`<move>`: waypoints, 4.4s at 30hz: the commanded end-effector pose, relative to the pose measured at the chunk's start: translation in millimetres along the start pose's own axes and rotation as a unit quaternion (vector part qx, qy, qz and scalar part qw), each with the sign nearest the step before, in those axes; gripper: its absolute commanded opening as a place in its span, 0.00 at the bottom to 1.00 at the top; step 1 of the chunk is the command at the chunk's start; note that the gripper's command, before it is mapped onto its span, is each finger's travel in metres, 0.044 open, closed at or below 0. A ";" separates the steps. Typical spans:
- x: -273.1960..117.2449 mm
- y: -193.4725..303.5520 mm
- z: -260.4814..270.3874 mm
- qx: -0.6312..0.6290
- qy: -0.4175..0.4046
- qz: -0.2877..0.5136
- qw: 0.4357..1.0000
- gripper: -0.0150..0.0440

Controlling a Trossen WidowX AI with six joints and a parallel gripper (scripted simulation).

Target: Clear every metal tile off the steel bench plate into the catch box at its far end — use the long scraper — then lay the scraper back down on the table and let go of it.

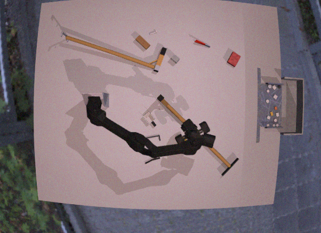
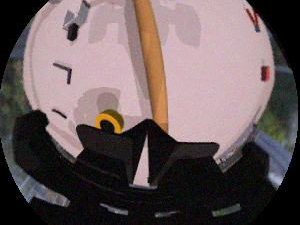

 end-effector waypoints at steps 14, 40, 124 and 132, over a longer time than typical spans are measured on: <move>7.9 -7.7 -1.6 -0.004 -0.005 -0.008 1.000 0.25; -40.3 1.8 2.6 0.105 0.011 0.006 0.994 0.25; -139.2 17.8 33.3 0.902 0.063 -0.032 0.427 0.25; -146.7 18.9 36.5 0.936 0.064 -0.040 0.344 0.25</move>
Point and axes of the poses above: the point midway between the two fingers, 35 mm back from their tips, its own x axis out along the fingers, its own z axis across the jaws, y = z × x, the point moved 2 cm from there along -x, back along the fingers, and after that the axes turned 11 degrees about x, right-handed, at the moved point
